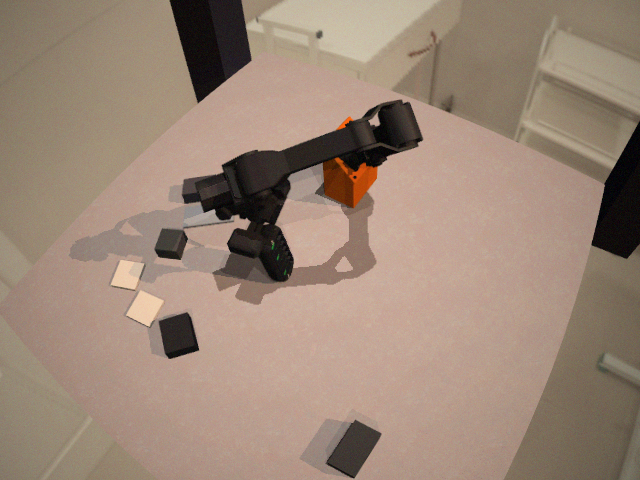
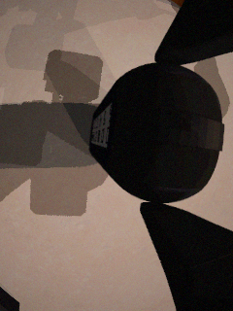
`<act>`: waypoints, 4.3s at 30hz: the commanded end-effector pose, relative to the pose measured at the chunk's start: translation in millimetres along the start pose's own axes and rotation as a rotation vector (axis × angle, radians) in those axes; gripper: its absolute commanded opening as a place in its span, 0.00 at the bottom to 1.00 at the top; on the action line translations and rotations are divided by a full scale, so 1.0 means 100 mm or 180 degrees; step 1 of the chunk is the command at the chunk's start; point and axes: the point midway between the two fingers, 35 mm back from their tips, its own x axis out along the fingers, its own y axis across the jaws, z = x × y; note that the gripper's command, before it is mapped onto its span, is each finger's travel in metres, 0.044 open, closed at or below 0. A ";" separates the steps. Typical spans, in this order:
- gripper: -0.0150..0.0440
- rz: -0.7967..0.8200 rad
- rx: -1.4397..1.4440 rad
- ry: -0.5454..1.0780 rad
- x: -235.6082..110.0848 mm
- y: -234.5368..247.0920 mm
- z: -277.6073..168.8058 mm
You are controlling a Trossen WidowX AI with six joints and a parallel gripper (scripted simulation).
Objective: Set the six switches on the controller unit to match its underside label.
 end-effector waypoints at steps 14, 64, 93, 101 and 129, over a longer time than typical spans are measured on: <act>0.83 -0.0035 -0.0016 0.0011 0.06 0.00 0.15; 0.83 -0.0033 -0.0019 0.0007 0.19 0.00 0.53; 0.83 -0.0032 -0.0021 0.0004 0.30 0.00 0.72; 0.83 -0.0032 -0.0021 0.0004 0.33 0.00 0.78; 0.83 -0.0031 -0.0022 0.0003 0.47 0.00 0.94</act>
